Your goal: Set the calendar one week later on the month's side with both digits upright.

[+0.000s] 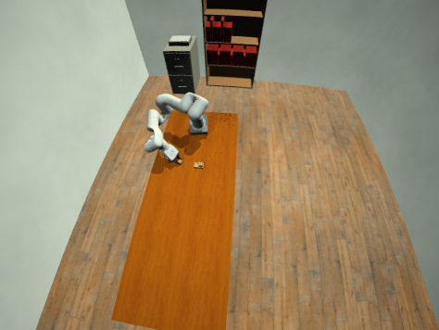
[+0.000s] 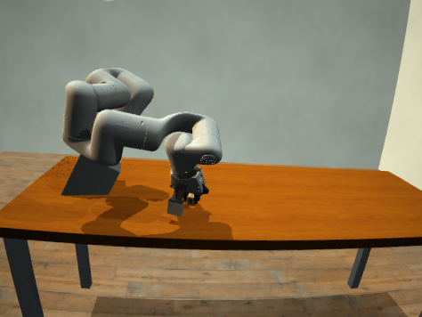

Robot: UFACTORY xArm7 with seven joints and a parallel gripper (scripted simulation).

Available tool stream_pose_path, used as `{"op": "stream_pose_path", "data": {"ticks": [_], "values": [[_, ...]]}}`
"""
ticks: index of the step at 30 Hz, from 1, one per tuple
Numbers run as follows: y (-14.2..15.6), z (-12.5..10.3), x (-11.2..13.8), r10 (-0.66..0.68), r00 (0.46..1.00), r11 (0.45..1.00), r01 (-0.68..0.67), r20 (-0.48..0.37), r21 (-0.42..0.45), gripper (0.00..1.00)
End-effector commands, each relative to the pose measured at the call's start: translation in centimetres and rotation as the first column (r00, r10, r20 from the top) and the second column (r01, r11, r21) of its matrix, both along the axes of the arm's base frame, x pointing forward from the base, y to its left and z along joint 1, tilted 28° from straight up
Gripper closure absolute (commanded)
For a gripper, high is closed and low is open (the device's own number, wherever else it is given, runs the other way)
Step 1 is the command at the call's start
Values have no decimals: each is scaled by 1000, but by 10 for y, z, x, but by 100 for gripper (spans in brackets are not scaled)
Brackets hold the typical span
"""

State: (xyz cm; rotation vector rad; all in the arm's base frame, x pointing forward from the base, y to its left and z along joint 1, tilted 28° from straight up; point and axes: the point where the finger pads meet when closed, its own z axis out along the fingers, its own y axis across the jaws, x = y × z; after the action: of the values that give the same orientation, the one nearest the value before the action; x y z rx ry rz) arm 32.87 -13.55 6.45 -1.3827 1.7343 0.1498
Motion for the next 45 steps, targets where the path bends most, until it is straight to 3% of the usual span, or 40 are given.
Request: {"op": "stream_pose_path", "data": {"ticks": [1, 35, 42, 45], "values": [[-1, 1, 0, -1, 1000, 1000, 1, 1, -2, 73], [-1, 1, 0, -1, 1000, 1000, 1, 1, -2, 73], [-1, 1, 0, -1, 1000, 1000, 1, 1, -2, 61], [-1, 1, 0, -1, 1000, 1000, 1, 1, -2, 61]]}}
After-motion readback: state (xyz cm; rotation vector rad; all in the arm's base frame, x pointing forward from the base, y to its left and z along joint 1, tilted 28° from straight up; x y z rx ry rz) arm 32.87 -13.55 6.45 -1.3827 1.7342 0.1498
